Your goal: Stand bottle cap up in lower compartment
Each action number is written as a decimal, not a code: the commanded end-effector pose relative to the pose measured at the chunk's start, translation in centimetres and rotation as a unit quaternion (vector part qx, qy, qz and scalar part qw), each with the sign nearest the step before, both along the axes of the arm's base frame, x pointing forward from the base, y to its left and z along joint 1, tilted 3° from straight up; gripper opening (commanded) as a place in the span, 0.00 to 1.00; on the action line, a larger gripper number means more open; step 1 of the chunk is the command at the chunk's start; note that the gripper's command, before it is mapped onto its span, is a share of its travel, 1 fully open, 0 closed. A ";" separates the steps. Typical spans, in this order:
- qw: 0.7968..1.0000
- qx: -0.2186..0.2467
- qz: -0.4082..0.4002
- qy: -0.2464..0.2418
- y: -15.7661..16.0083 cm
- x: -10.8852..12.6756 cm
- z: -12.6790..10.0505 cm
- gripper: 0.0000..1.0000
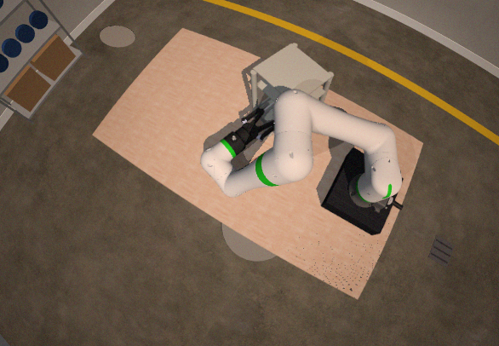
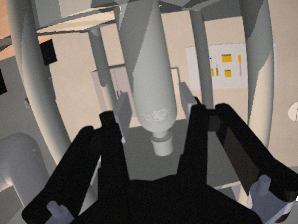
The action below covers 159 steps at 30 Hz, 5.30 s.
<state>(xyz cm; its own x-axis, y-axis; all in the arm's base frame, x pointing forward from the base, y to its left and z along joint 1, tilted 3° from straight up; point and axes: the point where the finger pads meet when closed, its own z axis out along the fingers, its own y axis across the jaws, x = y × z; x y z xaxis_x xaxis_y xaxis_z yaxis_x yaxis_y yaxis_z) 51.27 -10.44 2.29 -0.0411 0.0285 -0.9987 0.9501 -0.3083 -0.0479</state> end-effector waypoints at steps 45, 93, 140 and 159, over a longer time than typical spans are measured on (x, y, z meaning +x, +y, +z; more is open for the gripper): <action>1.000 0.000 0.000 0.000 3.3 1.1 0.1 0.39; 1.000 0.000 0.000 0.000 6.7 2.2 0.1 0.39; 1.000 0.000 0.000 0.000 11.3 3.7 1.1 0.39; 1.000 0.000 0.000 0.000 11.2 3.9 5.3 0.39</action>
